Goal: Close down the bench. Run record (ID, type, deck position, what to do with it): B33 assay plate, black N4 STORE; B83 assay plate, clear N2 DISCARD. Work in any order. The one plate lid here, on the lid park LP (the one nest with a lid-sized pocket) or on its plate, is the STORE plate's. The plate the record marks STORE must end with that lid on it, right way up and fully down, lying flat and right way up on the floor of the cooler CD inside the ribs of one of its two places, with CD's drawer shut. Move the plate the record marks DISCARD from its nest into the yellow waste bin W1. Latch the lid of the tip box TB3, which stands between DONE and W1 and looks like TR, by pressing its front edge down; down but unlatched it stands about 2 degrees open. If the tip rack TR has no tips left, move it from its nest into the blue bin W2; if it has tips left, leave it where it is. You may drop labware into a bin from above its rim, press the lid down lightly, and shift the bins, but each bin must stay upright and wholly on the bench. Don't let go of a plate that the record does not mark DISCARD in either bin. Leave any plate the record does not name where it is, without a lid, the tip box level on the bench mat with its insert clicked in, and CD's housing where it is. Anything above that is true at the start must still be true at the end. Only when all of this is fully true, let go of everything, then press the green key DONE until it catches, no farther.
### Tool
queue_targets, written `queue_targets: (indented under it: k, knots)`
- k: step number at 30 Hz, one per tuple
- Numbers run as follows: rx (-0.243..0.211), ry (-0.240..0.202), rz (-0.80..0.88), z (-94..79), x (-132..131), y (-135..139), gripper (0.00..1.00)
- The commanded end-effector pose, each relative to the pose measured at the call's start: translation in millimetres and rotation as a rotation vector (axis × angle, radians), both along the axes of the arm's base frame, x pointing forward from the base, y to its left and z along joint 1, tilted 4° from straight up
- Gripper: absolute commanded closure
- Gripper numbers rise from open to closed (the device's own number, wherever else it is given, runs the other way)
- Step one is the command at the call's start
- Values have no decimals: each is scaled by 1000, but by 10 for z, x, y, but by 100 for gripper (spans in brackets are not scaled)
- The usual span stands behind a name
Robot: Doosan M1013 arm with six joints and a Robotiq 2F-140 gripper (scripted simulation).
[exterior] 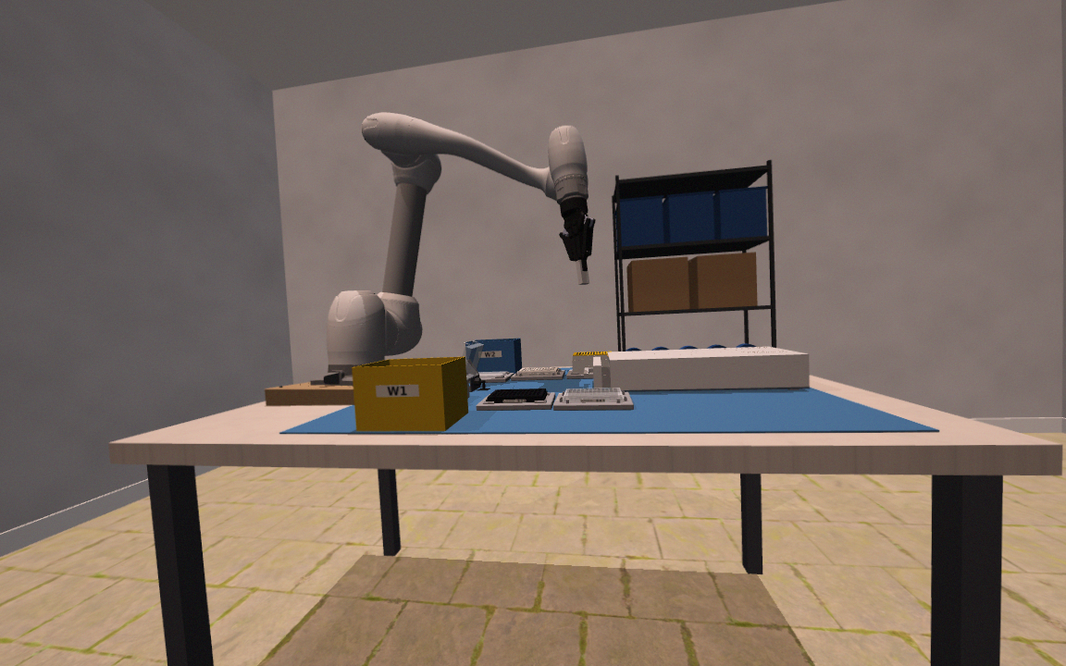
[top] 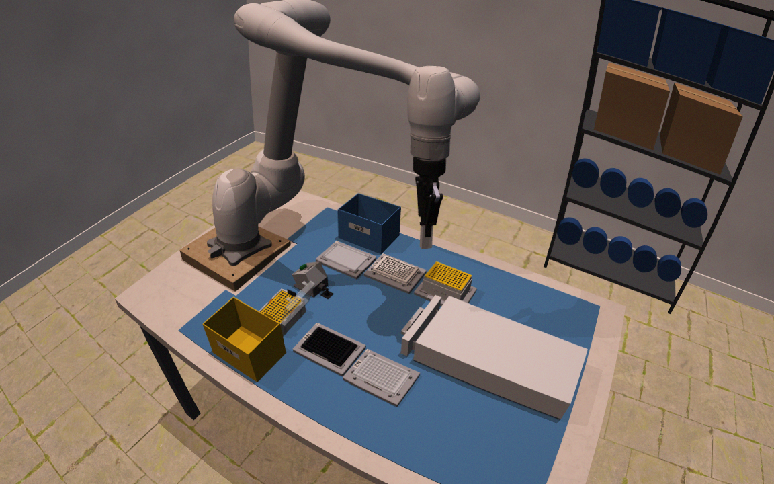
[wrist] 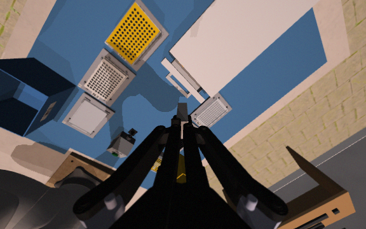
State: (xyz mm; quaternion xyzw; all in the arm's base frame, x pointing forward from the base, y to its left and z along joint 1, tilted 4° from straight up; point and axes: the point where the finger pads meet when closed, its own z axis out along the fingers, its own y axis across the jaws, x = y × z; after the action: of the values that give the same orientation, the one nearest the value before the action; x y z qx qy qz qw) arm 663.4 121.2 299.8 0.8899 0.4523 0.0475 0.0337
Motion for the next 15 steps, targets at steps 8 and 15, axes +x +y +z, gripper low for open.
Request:
queue_targets:
  k: [8, 15]
  knots:
    - [33, 23, -161, -92, -364, -156, 100]
    - [54, 40, -272, -172, -648, -263, 100]
